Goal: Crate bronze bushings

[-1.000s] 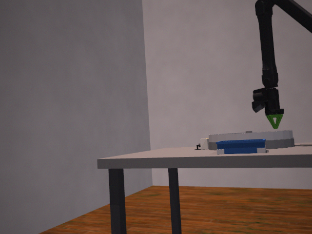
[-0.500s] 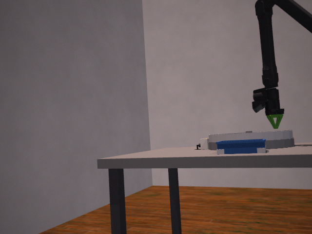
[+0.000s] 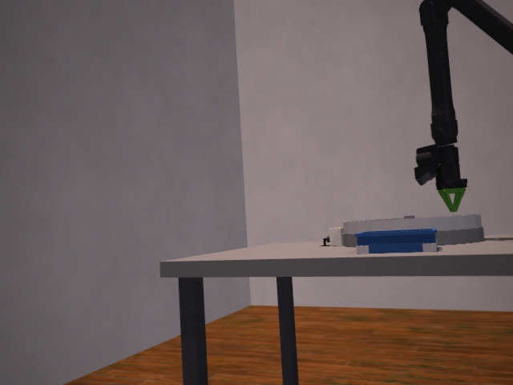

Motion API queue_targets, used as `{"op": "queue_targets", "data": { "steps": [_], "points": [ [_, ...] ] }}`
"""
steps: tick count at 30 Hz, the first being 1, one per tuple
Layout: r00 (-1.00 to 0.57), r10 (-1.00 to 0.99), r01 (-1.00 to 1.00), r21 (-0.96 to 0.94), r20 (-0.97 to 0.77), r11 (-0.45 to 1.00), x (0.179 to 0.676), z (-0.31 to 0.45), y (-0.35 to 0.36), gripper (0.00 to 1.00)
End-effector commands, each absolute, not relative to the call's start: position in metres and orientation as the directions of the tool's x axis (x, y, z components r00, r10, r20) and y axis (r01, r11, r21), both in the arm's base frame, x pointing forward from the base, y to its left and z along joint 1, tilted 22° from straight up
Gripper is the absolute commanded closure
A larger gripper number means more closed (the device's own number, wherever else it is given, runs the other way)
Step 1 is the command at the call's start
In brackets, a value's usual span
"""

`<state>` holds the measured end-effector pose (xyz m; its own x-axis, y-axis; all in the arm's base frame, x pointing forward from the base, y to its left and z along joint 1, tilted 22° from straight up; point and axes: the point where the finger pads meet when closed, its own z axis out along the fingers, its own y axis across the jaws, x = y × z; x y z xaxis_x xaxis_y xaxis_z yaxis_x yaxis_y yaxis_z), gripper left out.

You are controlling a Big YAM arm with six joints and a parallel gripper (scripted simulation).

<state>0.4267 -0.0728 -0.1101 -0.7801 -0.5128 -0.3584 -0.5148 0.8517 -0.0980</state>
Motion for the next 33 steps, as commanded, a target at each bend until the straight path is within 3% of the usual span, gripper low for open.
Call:
{"op": "queue_targets", "data": {
  "steps": [1,33],
  "points": [
    [-0.781,-0.506,-0.505,-0.107,-0.367,0.857,0.4291,-0.1077,-0.0793,0.87],
    [-0.781,-0.508,-0.507,-0.106,-0.364,0.855,0.4288,-0.1095,-0.0815,0.87]
  ]
}}
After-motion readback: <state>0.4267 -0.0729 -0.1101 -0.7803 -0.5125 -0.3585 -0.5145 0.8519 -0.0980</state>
